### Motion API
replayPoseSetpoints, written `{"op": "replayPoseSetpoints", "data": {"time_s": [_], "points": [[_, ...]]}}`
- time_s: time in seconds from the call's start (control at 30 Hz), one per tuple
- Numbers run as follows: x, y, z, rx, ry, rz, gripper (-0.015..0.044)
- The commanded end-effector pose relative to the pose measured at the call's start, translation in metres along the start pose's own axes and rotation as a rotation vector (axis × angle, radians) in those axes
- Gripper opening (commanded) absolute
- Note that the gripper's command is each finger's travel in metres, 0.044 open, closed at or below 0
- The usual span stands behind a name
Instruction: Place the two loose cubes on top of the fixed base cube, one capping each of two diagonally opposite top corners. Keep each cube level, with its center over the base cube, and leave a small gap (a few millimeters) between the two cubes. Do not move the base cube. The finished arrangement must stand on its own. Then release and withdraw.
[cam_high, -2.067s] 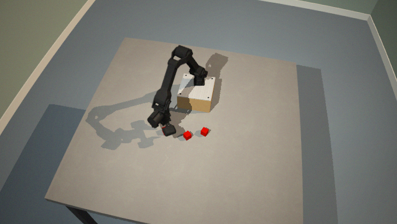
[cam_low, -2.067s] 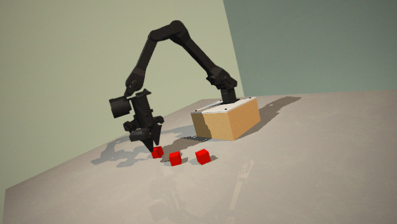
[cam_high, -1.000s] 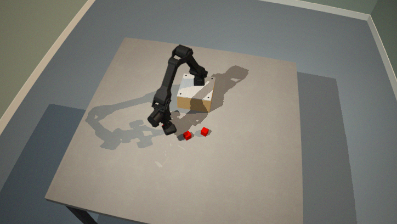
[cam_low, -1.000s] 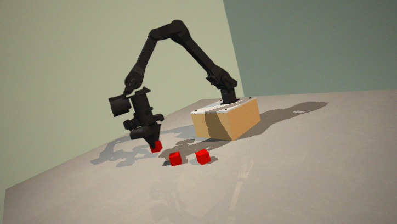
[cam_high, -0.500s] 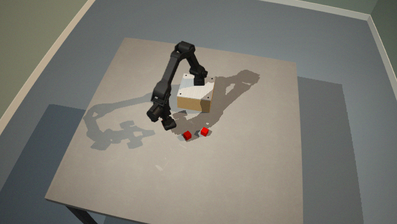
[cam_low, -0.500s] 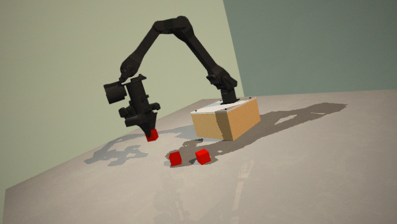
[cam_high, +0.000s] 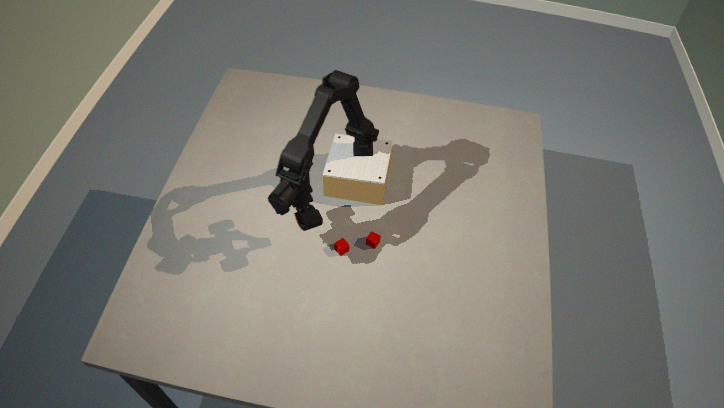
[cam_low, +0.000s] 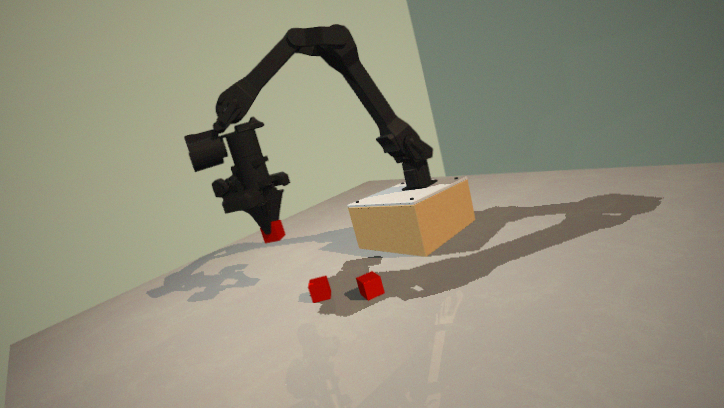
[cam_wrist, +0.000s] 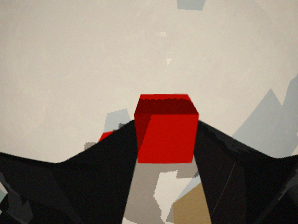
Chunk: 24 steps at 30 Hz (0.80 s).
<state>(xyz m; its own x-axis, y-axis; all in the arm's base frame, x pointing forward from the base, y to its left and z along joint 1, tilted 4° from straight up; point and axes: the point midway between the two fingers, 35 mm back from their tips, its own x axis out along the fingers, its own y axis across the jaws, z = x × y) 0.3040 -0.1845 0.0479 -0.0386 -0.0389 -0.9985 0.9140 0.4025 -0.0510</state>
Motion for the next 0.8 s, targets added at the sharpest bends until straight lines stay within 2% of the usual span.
{"op": "replayPoseSetpoints", "data": {"time_s": [0.0,0.77], "points": [[0.0,0.009,-0.007,0.003,-0.004,0.003,0.0105],[0.013,0.053,-0.066,0.046,0.0,0.009,0.0105]]}}
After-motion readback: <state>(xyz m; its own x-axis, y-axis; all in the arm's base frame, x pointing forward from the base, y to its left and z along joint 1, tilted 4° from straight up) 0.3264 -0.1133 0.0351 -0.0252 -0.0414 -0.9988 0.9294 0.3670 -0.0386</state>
